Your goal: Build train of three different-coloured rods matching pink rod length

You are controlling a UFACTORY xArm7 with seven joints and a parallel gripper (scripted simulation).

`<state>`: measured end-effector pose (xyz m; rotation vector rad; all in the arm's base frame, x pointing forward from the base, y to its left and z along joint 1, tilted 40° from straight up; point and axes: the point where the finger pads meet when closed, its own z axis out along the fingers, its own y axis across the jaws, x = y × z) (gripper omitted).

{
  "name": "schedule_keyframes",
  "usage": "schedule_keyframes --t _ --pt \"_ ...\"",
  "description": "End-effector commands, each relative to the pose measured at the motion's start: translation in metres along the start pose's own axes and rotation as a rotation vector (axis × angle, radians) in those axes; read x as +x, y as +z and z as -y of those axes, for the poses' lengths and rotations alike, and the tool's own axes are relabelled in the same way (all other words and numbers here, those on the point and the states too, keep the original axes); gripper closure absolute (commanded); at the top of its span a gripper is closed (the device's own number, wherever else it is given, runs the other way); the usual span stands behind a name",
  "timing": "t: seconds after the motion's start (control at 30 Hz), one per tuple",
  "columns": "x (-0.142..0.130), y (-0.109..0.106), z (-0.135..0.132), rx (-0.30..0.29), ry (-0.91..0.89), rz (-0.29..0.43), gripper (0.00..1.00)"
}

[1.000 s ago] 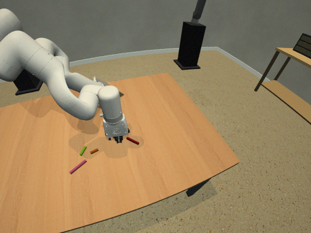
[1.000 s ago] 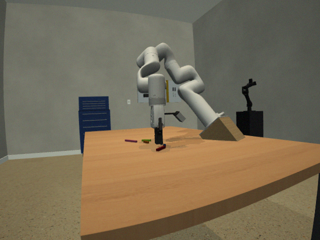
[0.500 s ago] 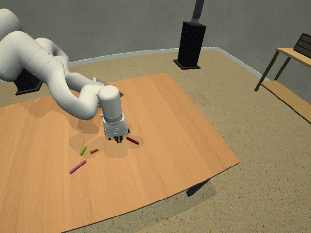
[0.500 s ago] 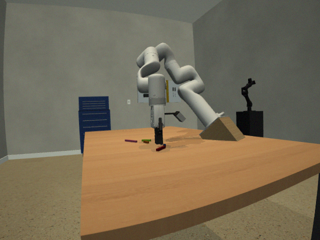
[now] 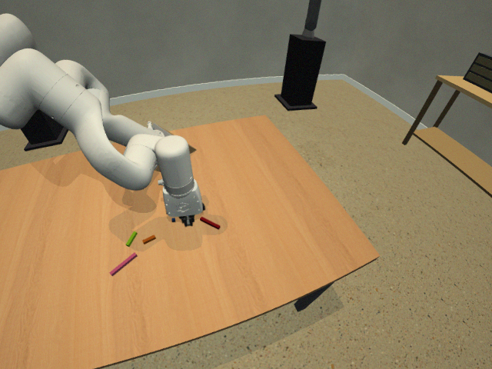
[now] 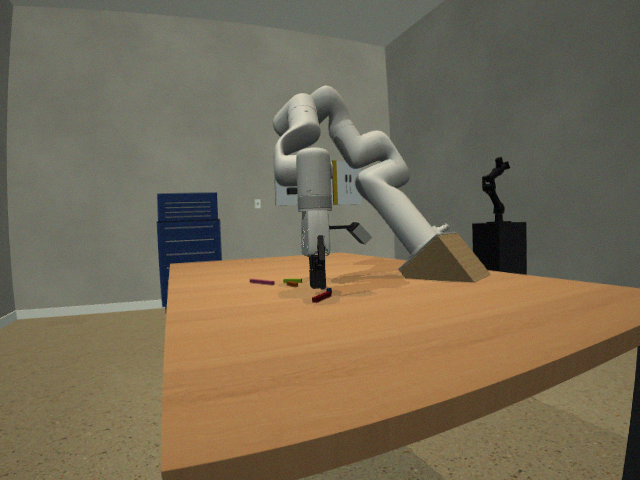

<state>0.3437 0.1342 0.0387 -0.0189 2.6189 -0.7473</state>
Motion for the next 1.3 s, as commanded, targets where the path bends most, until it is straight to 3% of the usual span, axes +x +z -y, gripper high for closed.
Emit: schedule_keyframes --t 0.0,1.27 --pt "-0.001 -0.001 -0.001 -0.003 -0.001 0.002 0.96" --pt "-0.001 0.011 -0.001 -0.003 -0.001 0.002 0.96"
